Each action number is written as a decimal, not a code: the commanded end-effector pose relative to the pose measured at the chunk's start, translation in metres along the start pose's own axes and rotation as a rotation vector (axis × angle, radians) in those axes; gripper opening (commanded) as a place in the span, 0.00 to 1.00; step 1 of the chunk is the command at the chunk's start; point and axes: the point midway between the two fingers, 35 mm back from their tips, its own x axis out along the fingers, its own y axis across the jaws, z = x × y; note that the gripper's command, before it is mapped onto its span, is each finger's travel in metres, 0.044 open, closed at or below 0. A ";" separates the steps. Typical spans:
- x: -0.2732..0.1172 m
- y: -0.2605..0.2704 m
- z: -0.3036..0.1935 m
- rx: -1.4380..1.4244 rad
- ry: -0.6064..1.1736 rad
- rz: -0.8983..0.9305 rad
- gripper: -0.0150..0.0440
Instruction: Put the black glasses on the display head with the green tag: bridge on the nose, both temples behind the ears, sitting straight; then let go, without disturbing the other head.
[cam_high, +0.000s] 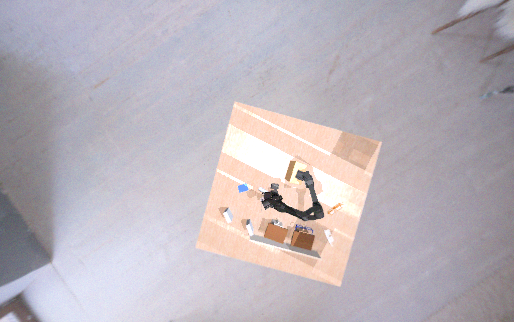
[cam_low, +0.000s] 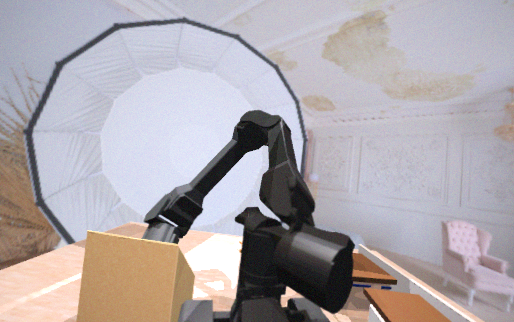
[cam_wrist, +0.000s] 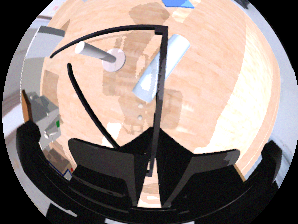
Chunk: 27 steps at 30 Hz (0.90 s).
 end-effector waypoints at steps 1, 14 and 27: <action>0.000 0.000 0.003 -0.002 0.001 -0.002 0.25; -0.059 0.000 0.010 -0.001 -0.002 -0.003 0.25; -0.062 0.012 0.017 0.199 -0.003 -0.002 0.25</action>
